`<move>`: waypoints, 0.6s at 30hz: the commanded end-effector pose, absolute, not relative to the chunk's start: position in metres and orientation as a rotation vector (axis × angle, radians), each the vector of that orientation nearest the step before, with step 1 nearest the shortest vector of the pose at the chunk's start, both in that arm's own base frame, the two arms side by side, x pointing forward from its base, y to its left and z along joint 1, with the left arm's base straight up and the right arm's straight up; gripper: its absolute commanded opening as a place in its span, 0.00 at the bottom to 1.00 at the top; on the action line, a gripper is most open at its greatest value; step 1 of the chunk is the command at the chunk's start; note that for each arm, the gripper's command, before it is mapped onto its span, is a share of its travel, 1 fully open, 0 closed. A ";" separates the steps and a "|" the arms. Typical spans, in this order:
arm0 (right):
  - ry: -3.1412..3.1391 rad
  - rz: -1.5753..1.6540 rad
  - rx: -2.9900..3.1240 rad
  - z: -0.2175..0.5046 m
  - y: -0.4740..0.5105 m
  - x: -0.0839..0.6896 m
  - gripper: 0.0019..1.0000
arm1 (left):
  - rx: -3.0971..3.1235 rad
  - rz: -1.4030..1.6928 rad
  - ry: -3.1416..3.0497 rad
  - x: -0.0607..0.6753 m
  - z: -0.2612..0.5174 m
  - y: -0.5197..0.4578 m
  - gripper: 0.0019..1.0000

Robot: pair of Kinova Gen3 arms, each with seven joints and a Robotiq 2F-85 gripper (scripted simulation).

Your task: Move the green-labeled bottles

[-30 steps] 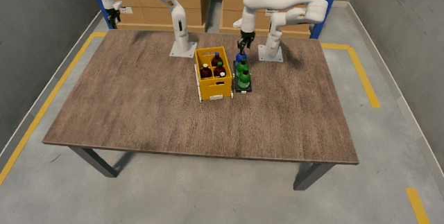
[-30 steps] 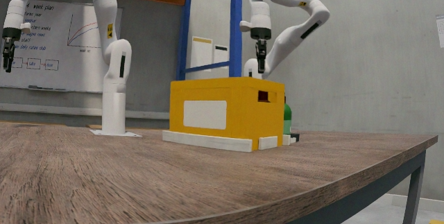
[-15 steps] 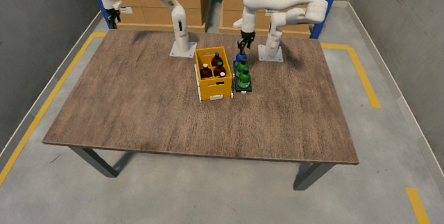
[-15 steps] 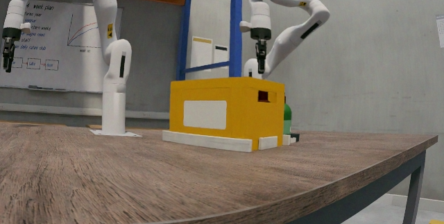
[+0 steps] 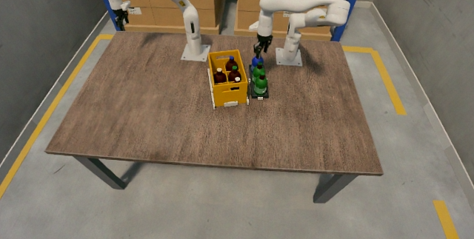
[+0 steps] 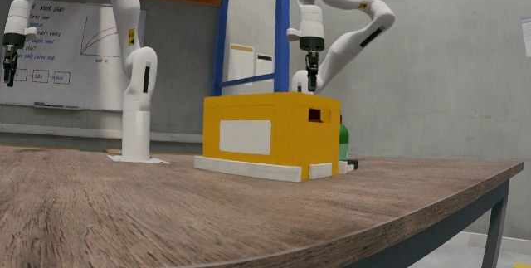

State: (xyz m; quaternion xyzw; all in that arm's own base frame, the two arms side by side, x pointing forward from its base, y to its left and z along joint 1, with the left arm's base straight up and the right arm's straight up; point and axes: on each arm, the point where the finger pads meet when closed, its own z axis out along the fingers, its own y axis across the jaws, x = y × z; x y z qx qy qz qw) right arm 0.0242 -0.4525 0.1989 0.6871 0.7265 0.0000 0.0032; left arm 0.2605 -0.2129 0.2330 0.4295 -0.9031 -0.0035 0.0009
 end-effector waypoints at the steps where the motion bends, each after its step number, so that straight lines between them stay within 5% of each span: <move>1: 2.275 0.000 2.167 0.200 -0.450 0.022 1.00 | 1.353 -0.002 -2.831 0.261 0.227 -0.215 0.67; 18: 2.275 0.000 2.167 0.200 -0.450 0.022 1.00 | 1.353 -0.003 -2.831 0.261 0.206 -0.214 0.67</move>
